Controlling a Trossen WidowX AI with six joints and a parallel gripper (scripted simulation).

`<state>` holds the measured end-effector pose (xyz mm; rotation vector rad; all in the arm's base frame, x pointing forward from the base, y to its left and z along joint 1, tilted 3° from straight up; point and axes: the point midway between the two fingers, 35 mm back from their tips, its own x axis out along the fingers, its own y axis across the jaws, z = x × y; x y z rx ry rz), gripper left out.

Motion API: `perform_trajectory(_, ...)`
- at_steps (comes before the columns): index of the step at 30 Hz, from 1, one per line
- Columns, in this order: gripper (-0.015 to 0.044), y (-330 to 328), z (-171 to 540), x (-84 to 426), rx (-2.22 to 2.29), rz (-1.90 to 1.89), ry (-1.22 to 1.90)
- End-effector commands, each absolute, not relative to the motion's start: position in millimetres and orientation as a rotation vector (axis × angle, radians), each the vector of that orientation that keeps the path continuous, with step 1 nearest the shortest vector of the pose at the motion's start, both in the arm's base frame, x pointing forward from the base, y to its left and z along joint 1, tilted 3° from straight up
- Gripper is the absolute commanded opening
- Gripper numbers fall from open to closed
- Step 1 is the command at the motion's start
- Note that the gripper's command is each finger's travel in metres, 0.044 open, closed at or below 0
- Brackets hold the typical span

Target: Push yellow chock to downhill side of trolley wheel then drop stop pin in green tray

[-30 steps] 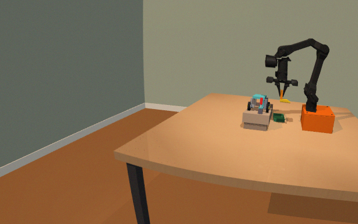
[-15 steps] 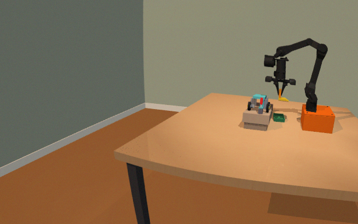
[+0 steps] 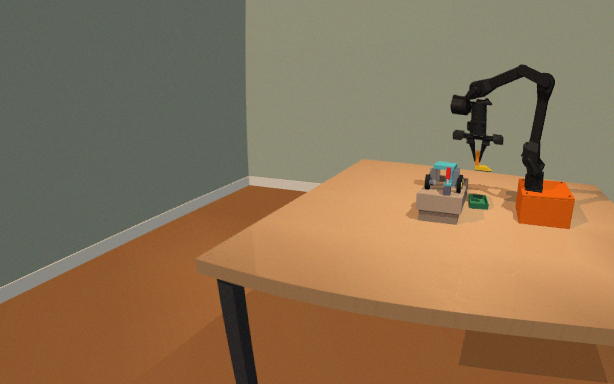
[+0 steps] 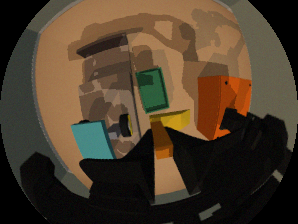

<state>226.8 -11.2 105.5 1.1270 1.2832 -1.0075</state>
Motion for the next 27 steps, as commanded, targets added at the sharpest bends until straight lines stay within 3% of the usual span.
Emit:
perform_trajectory(1,0.0,-26,104,235,1.129,-1.006,1.285)
perform_trajectory(27,0.0,-91,95,269,1.274,-1.147,1.217)
